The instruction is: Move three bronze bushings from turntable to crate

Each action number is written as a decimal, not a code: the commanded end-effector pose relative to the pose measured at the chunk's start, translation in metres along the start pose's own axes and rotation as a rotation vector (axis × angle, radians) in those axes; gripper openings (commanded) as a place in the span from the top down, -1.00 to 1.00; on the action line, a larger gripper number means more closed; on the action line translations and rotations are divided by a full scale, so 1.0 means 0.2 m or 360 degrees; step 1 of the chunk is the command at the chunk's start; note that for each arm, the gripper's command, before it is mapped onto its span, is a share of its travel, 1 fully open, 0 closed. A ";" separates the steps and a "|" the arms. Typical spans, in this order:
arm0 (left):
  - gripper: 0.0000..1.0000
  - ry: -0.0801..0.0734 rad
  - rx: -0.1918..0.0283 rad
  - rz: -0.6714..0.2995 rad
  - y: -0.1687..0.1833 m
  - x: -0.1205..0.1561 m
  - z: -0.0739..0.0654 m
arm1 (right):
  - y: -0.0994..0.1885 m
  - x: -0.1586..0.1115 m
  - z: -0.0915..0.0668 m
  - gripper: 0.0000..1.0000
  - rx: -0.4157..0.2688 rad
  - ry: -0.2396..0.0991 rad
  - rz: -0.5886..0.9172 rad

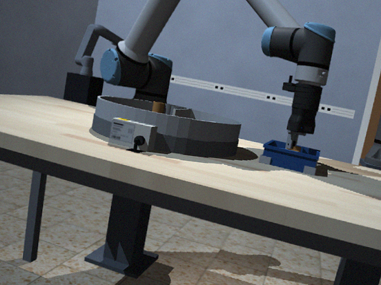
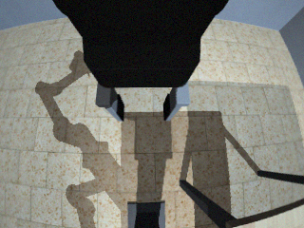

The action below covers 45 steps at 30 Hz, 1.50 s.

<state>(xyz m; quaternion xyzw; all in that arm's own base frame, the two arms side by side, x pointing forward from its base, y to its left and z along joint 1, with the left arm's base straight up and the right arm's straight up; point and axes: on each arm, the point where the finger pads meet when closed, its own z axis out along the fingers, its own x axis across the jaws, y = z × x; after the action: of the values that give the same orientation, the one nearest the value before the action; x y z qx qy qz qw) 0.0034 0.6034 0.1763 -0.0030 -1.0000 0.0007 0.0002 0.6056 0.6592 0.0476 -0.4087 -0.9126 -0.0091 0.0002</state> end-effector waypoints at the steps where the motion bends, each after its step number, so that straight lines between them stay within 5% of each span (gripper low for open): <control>1: -1.00 -0.0001 -0.0002 0.0000 0.00 0.00 0.00 | 0.00 0.00 0.00 1.00 -0.0003 0.0001 0.0000; 45: -1.00 -0.0001 -0.0002 0.0000 0.00 0.00 0.00 | 0.00 0.00 0.02 1.00 -0.0003 0.0001 0.0000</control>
<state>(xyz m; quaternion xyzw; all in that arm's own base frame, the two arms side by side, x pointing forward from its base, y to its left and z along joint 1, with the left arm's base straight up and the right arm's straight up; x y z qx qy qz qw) 0.0034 0.6034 0.1763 -0.0030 -1.0000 0.0007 0.0002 0.6056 0.6592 0.0418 -0.4087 -0.9126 -0.0091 0.0002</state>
